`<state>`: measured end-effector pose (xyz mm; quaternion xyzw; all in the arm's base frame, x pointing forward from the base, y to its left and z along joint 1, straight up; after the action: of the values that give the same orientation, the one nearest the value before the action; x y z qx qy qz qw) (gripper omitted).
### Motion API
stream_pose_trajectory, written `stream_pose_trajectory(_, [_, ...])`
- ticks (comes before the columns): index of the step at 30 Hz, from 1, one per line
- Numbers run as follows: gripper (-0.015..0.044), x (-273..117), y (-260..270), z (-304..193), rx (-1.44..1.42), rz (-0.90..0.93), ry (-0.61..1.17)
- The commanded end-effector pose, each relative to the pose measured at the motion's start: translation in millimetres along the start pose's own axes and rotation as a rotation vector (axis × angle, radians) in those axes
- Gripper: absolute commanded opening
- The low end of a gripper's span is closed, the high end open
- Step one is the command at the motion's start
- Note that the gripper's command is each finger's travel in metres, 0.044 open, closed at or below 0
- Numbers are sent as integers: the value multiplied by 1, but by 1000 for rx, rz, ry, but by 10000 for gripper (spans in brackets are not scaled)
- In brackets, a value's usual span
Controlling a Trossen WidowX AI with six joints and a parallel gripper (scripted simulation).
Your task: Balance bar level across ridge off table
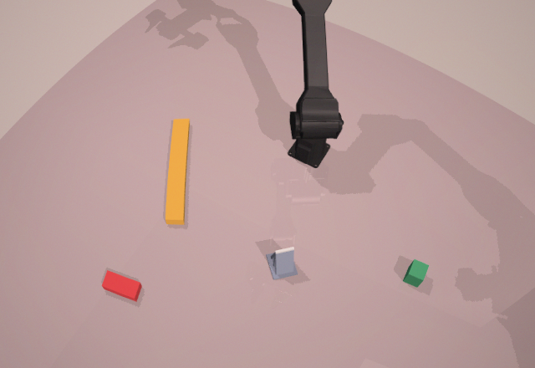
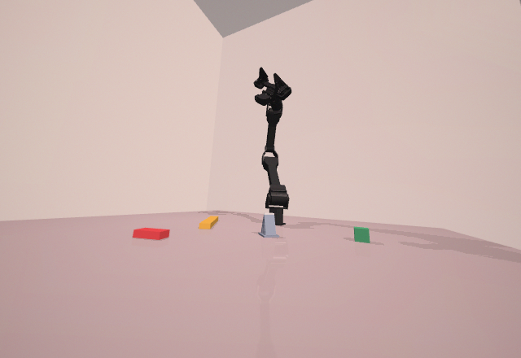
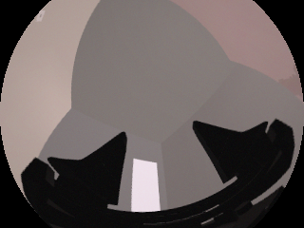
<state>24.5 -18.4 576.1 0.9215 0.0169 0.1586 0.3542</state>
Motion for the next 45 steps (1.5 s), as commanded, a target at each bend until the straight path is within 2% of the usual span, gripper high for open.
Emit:
stream_pose_trajectory(1, [374,1,0,0,-7,-1,-2])
stream_pose_trajectory(3, [321,5,-4,1,-58,-6,-20])
stream_pose_trajectory(4, [315,8,-7,1,-97,-11,-34])
stream_pose_trajectory(24, [315,70,-57,40,-819,-204,-312])
stream_pose_trajectory(45, [315,115,-86,110,-1440,-610,-470])
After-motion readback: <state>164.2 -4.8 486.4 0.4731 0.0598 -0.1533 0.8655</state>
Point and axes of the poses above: the point midway between the two fingers, 35 mm back from their tips, its own x axis out along the fingers, its own y axis across the jaws, z = x × y, the point moved 8 cm from there along -x, back along the fingers, and after that the axes turned 4 degrees about -x, right-handed, at the moved point
